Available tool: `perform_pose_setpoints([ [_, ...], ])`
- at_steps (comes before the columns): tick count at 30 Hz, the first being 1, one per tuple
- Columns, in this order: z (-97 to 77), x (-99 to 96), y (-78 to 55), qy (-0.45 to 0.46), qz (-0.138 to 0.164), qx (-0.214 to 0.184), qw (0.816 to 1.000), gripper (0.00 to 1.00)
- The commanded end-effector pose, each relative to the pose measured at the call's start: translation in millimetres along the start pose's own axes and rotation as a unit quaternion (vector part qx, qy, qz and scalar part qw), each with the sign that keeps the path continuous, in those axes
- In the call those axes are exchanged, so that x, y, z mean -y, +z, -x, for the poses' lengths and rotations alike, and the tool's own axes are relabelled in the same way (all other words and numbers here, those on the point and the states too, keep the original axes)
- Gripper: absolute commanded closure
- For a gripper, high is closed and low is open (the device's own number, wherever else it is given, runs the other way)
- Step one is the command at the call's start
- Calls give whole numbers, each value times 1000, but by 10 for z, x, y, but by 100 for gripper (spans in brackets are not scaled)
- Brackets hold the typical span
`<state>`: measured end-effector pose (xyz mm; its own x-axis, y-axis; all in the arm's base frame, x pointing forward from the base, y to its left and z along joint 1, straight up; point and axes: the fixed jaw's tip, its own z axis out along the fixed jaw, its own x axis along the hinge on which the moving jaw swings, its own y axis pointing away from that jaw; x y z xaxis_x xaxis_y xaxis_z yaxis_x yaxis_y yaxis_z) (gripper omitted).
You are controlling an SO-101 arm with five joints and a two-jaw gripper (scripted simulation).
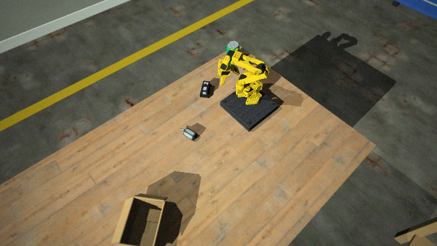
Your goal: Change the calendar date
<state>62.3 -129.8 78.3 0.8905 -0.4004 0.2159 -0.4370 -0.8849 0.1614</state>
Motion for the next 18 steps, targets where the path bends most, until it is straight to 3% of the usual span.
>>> perform_pose_setpoints([
  [1,50,16,19,1,-5,9,1000,70],
  [18,100,33,41,2,-11,19,1000,70],
])
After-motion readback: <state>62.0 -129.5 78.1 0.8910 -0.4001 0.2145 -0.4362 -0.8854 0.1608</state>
